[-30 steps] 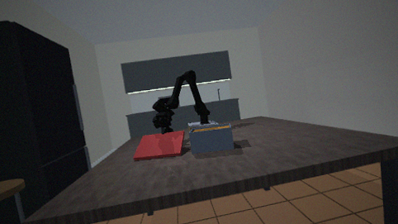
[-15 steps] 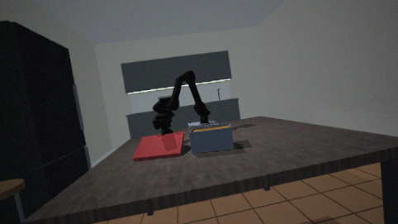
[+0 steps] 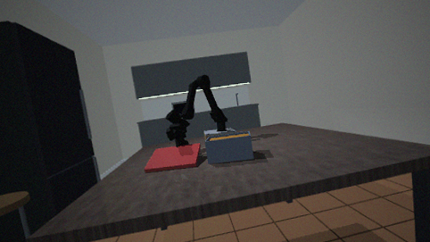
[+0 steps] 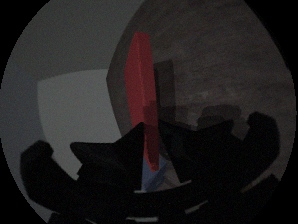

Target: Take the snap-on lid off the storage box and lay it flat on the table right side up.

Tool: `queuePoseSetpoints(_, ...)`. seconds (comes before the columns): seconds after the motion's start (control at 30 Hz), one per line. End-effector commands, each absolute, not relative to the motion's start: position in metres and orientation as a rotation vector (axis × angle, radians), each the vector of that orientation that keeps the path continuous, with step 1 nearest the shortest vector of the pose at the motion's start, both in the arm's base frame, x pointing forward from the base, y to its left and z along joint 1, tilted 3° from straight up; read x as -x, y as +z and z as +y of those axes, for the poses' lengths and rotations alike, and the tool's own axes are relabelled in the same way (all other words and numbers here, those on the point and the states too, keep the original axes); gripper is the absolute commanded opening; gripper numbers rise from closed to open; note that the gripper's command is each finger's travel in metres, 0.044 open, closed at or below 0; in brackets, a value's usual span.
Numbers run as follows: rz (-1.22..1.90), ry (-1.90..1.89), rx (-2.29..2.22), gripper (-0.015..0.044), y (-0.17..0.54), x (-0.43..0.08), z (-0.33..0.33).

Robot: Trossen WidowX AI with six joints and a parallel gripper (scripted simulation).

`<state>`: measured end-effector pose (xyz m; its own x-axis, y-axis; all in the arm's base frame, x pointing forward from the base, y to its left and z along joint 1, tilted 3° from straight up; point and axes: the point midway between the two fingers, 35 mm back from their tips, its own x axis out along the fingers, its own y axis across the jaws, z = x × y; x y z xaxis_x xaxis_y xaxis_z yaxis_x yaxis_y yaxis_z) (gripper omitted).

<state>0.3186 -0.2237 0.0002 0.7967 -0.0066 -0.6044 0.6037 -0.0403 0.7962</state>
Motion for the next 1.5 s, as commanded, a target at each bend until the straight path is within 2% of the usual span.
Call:
queuePoseSetpoints(0.0, 0.499, -0.528, -1.548, 0.0026, 0.000, -0.319, -0.224)
queuePoseSetpoints(0.3, 0.524, -0.541, -1.554, 0.0262, 0.002, -0.320, -0.225)
queuePoseSetpoints(0.37, 0.524, -0.541, -1.554, 0.0275, 0.002, -0.320, -0.225)
queuePoseSetpoints(0.57, 0.525, -0.542, -1.554, 0.0432, 0.001, -0.308, -0.224)
queuePoseSetpoints(1.47, 0.528, -0.545, -1.553, 0.0440, -0.001, -0.254, -0.222)
